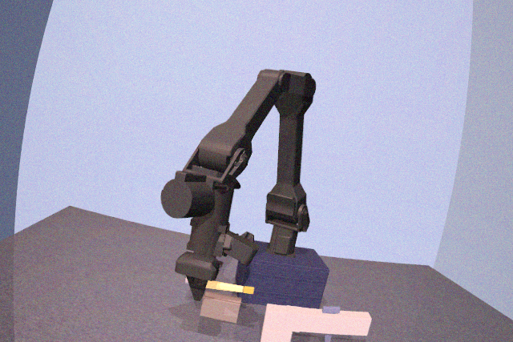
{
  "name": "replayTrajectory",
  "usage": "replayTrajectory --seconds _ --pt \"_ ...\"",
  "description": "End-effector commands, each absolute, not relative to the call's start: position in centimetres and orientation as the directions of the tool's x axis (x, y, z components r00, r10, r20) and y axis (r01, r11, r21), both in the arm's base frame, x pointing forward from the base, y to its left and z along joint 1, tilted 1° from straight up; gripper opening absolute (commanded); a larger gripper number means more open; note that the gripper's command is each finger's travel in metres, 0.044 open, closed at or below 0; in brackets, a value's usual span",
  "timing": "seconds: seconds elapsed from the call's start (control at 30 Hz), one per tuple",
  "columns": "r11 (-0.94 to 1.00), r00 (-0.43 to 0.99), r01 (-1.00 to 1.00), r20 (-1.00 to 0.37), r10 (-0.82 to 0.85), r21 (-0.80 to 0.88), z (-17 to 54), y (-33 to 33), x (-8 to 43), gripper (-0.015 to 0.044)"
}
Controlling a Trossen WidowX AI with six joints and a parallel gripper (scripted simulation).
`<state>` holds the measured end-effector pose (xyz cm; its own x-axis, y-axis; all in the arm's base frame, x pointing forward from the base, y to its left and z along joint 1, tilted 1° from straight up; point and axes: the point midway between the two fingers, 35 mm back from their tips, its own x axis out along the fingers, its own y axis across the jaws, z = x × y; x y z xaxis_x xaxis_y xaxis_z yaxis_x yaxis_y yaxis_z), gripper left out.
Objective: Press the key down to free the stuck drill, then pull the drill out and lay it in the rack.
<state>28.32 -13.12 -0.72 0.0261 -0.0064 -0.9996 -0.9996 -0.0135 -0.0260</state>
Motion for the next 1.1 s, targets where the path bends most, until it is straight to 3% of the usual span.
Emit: replayTrajectory --seconds 0.0,1.07 --pt "-0.014 0.031 -0.999 -0.999 -0.005 -0.031 -0.7 -13.3 27.6 0.0" --pt "-0.014 0.027 -1.0 -1.0 -0.006 -0.027 -0.7 -14.3 21.6 0.0"
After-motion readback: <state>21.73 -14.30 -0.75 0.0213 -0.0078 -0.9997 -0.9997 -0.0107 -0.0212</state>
